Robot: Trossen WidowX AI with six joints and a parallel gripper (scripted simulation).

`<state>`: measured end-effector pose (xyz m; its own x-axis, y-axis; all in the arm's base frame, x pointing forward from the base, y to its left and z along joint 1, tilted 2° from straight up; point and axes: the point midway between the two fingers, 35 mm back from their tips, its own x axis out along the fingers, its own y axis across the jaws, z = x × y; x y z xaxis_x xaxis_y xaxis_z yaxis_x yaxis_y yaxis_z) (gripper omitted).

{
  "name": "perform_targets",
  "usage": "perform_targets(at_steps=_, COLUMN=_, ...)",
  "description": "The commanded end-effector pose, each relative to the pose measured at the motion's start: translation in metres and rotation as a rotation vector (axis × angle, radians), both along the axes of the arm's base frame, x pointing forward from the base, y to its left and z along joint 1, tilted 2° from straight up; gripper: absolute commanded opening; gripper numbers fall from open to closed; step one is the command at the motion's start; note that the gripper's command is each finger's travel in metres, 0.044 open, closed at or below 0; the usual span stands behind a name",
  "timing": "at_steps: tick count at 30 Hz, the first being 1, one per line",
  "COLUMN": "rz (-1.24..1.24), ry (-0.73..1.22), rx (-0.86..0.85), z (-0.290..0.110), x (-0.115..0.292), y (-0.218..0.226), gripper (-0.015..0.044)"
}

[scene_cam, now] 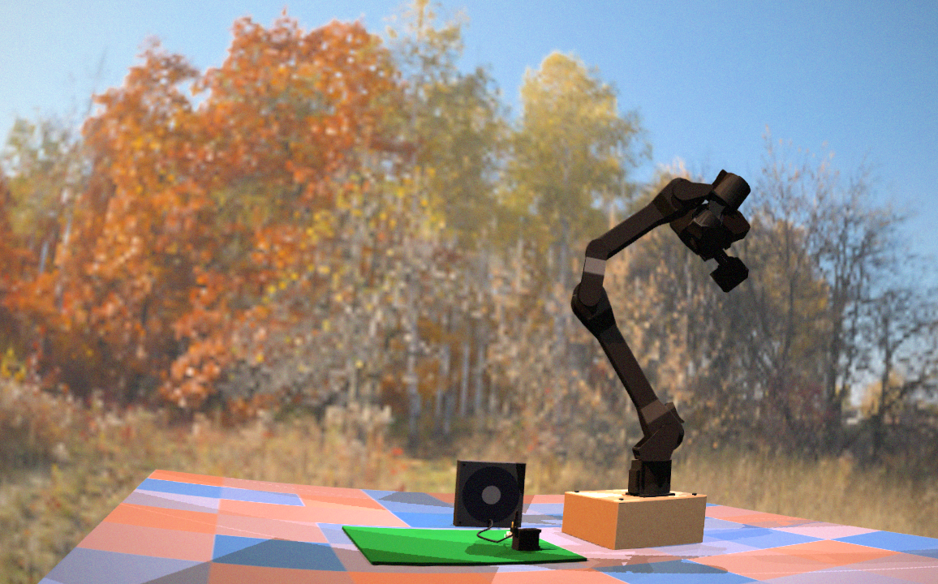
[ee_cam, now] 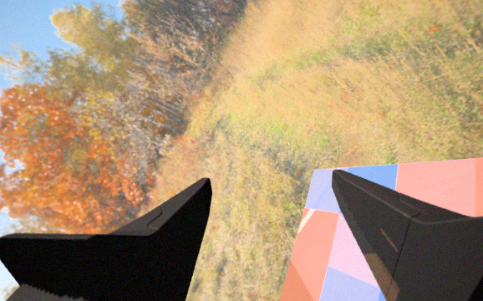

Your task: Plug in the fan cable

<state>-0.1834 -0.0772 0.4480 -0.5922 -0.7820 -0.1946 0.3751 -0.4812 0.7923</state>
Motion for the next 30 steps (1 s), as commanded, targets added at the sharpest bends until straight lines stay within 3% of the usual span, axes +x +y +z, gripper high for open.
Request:
perform_targets(at_steps=1, rz=-0.2, ry=-0.063, rx=0.029, z=-0.022, x=-0.028, y=0.043, gripper=0.042)
perform_targets(at_steps=8, rz=-0.618, ry=-0.189, rx=0.087, z=-0.064, x=-0.044, y=0.149, gripper=0.044)
perform_targets(at_steps=14, rz=-0.969, ry=-0.341, rx=0.105, z=-0.106, x=-0.016, y=0.241, gripper=0.044)
perform_targets(at_steps=22, rz=-1.404, ry=-0.588, rx=0.072, z=-0.164, x=0.077, y=0.331, gripper=0.044)
perform_targets(at_steps=30, rz=-1.782, ry=-0.878, rx=-0.048, z=-0.224, x=0.205, y=0.359, gripper=0.044)
